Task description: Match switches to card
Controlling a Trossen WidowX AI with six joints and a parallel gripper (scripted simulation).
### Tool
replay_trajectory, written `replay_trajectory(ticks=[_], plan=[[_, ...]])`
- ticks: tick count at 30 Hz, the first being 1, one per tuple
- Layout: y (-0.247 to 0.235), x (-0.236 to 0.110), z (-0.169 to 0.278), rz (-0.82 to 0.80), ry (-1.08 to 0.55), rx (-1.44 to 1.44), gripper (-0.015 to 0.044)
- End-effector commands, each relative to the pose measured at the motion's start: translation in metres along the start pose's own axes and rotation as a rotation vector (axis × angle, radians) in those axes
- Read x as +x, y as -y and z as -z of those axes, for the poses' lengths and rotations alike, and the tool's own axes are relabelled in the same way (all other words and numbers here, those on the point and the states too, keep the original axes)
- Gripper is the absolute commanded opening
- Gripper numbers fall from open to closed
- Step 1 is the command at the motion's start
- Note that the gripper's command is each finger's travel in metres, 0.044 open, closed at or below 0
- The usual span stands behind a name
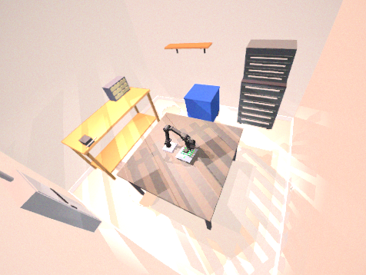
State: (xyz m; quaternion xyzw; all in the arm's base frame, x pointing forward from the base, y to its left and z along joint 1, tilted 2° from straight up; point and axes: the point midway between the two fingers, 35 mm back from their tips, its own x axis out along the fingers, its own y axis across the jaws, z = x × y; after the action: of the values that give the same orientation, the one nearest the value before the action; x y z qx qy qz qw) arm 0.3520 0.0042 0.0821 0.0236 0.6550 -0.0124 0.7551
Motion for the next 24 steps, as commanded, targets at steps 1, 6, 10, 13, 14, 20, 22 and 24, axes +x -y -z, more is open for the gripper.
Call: replay_trajectory(ticks=[1, 6, 10, 13, 14, 20, 22, 24], plan=[[0.0005, 0.0061, 0.0002, 0.004, -0.001, 0.003, 0.0], [0.0005, 0.0102, 0.0004, 0.004, -0.001, 0.003, 0.0], [0.0005, 0.0102, 0.0004, 0.004, -0.001, 0.003, 0.0], [0.0005, 0.0102, 0.0004, 0.004, -0.001, 0.003, 0.0], [0.0005, 0.0102, 0.0004, 0.004, -0.001, 0.003, 0.0], [0.0005, 0.0102, 0.0004, 0.004, -0.001, 0.003, 0.0], [0.0005, 0.0102, 0.0004, 0.004, -0.001, 0.003, 0.0], [0.0005, 0.0104, 0.0004, 0.004, -0.001, 0.003, 0.0]])
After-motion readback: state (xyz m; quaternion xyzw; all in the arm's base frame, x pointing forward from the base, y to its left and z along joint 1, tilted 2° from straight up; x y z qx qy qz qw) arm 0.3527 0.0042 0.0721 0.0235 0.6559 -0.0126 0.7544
